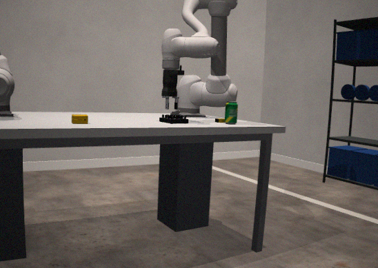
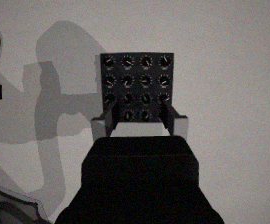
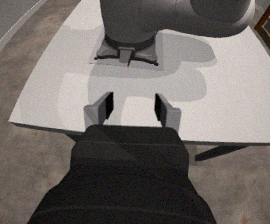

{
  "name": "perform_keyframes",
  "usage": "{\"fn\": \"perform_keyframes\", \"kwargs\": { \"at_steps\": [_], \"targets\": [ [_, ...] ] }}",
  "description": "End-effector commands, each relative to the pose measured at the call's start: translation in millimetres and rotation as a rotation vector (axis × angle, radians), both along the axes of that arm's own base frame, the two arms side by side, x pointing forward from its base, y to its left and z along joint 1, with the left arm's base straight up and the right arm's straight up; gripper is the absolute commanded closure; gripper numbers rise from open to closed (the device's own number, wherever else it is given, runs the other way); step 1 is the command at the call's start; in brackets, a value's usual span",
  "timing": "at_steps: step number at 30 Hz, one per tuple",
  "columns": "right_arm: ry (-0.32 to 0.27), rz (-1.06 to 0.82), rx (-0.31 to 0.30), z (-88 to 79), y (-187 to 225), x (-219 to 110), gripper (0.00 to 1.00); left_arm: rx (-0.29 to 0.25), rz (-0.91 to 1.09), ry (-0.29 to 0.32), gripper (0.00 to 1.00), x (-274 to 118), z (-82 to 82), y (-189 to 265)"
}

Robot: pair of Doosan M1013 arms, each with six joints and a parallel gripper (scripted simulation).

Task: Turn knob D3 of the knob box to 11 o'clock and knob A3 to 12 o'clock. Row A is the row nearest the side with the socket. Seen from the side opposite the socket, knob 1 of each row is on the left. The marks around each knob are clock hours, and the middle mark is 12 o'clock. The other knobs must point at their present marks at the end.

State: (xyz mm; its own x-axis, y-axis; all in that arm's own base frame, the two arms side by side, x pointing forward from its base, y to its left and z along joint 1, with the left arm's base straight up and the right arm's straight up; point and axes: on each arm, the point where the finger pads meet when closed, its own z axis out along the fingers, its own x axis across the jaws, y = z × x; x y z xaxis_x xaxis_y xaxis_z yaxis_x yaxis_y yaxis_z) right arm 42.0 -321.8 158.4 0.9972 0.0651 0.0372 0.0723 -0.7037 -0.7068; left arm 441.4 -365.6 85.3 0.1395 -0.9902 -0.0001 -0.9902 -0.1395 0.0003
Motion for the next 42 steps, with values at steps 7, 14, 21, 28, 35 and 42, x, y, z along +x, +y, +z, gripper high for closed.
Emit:
{"fn": "perform_keyframes", "kwargs": {
  "at_steps": [7, 14, 21, 28, 35, 42],
  "targets": [
    [0.0, 0.0, -0.001, 0.4, -0.3, 0.1, 0.0, -0.001, 0.0, -0.001, 0.0, 0.4, 0.6, -0.2],
    [0.0, 0.0, -0.001, 0.4, -0.3, 0.1, 0.0, -0.001, 0.0, -0.001, 0.0, -0.3, 0.6, -0.3],
    [0.0, 0.0, -0.001, 0.4, -0.3, 0.1, 0.0, -0.001, 0.0, -0.001, 0.0, -6.4, 0.6, -1.0],
    [0.0, 0.0, -0.001, 0.4, -0.3, 0.1, 0.0, -0.001, 0.0, -0.001, 0.0, -15.1, 0.6, -2.0],
    [0.0, 0.0, -0.001, 0.4, -0.3, 0.1, 0.0, -0.001, 0.0, -0.001, 0.0, -30.3, 0.6, -3.7],
    [0.0, 0.0, -0.001, 0.4, -0.3, 0.1, 0.0, -0.001, 0.0, -0.001, 0.0, -40.4, 0.6, -4.9]
  ]
}}
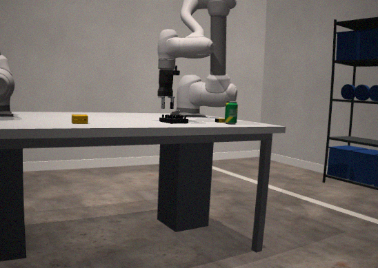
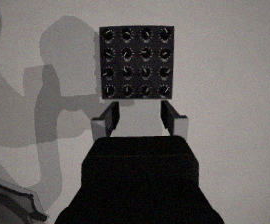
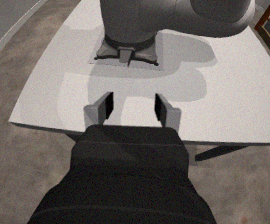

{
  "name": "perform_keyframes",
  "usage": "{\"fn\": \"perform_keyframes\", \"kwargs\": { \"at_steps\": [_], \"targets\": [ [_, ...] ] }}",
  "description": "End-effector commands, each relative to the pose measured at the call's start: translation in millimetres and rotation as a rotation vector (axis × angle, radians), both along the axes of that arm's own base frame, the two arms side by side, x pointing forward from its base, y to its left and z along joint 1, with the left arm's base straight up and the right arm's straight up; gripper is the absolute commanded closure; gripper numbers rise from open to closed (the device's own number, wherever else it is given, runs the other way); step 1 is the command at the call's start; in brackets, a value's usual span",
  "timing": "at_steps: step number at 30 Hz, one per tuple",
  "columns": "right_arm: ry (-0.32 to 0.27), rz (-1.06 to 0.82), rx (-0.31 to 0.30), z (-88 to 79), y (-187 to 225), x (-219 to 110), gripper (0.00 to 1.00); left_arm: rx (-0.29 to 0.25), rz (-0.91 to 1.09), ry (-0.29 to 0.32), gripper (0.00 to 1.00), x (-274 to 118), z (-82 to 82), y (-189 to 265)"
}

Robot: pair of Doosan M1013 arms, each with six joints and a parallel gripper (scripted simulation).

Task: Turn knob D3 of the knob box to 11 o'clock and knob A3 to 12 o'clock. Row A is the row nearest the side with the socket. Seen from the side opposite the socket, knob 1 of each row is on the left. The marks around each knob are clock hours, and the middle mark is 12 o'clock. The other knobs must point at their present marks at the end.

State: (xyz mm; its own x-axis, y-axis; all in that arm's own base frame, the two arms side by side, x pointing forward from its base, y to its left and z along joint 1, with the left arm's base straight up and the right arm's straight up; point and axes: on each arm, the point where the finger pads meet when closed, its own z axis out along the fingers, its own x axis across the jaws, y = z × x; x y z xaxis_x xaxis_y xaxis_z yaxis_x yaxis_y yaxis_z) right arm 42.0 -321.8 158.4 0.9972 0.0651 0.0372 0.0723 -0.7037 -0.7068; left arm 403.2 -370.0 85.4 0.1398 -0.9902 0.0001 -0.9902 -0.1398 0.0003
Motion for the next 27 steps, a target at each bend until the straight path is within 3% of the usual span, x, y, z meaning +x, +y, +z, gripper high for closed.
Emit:
{"fn": "perform_keyframes", "kwargs": {
  "at_steps": [1, 27],
  "targets": [
    [0.0, 0.0, -0.001, 0.4, -0.3, 0.1, 0.0, 0.0, 0.0, -0.001, 0.0, -4.0, 0.6, -0.7],
    [0.0, 0.0, -0.001, 0.4, -0.3, 0.1, 0.0, 0.0, 0.0, -0.001, 0.0, -14.7, 0.6, -2.0]
  ]
}}
